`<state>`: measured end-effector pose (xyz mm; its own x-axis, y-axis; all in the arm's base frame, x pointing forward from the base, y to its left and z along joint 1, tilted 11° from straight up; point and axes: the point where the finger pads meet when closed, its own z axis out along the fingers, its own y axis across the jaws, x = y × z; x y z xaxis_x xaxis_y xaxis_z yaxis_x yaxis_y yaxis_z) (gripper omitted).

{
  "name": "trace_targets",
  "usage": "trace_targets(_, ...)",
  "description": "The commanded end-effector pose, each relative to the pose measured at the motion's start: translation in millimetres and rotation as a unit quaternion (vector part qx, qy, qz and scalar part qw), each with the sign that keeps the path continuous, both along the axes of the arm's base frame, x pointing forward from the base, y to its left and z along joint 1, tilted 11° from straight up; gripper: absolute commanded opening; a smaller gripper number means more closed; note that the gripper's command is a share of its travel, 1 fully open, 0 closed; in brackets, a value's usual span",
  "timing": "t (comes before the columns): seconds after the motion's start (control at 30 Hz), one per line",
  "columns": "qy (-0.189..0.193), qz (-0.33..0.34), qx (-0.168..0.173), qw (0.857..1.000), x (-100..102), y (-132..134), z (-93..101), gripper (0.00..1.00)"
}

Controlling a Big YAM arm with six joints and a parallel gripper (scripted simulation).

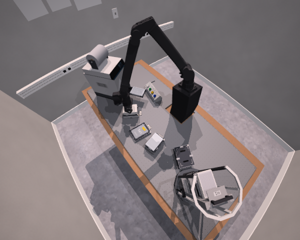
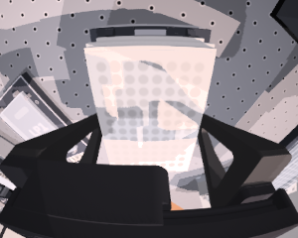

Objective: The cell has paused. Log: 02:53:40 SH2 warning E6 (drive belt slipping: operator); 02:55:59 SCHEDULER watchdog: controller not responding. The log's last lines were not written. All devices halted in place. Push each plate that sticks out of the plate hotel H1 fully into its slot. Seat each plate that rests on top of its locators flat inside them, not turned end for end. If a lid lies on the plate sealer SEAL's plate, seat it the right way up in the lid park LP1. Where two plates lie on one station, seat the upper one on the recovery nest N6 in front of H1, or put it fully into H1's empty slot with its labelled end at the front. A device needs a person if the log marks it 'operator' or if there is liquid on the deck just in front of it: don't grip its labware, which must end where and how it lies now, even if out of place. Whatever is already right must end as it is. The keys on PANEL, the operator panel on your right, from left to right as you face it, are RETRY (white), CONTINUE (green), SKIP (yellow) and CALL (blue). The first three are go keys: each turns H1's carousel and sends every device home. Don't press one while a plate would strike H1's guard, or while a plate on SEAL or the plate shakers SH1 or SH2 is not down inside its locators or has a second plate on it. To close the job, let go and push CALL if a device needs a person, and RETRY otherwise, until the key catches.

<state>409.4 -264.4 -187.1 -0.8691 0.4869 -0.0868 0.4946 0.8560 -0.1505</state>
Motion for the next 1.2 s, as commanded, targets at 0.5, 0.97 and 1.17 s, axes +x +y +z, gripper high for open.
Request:
trace_targets(0.5, -0.028, 0.005, -0.015, 0.999, 27.9, -5.7, 27.3, 0.84)
trace_targets(0.97, -0.028, 0.005, -0.015, 0.999, 27.8, -5.6, 27.2, 0.84)
trace_targets(1.17, -0.028, 0.005, -0.015, 0.999, 27.7, -5.6, 27.2, 0.84)
